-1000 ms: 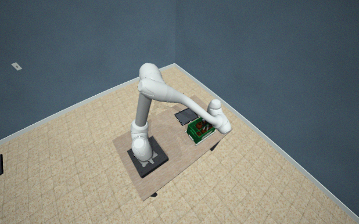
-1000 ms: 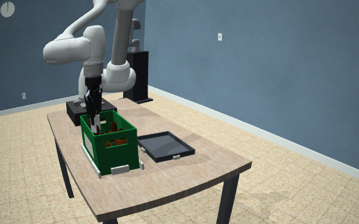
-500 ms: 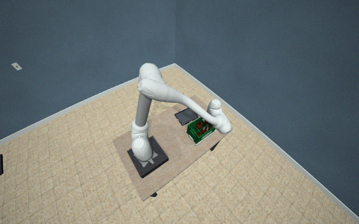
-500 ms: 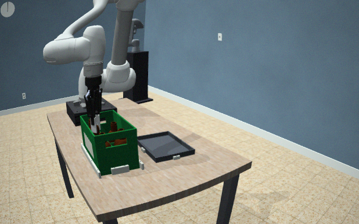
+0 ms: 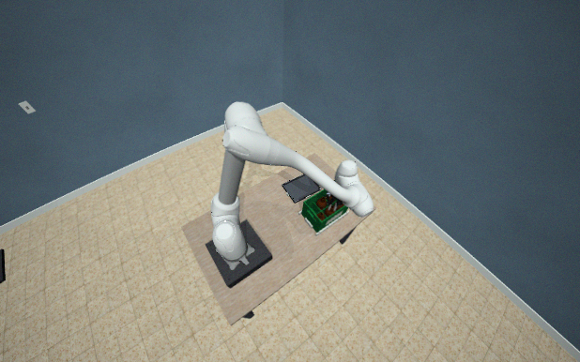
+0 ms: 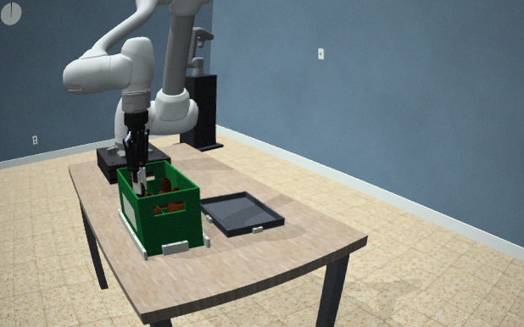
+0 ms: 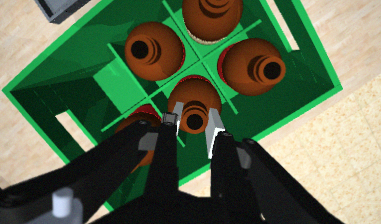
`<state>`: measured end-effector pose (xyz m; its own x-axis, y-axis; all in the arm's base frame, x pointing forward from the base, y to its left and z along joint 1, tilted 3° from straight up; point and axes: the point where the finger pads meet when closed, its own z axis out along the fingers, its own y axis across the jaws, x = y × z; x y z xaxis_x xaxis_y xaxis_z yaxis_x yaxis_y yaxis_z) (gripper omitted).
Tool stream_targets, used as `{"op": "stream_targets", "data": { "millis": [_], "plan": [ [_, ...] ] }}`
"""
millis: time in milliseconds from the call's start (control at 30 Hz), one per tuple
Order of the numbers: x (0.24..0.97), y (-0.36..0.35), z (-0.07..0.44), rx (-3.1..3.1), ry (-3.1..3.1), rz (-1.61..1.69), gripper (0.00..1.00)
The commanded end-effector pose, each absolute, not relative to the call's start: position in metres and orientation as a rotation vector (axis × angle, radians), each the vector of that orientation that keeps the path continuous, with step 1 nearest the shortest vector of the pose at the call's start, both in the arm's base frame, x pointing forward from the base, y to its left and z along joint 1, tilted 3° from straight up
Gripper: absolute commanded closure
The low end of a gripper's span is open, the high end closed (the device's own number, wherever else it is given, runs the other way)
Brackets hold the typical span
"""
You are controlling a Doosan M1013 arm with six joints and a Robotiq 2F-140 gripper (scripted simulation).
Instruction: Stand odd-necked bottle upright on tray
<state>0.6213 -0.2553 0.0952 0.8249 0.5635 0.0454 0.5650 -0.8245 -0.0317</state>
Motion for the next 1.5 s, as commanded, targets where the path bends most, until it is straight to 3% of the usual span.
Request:
{"op": "stream_targets", "data": {
  "millis": [0, 967, 1000, 1467],
  "plan": [
    [0.6198, -0.2531, 0.0920, -2.957, -0.912, -0.049, 1.00],
    [0.6198, -0.2531, 0.0920, -2.957, -0.912, -0.049, 1.00],
    [0.6198, -0.2531, 0.0920, -2.957, -0.912, -0.049, 0.62],
    [0.6198, -0.2531, 0.0920, -2.957, -0.912, -0.049, 0.62]
  ]
}}
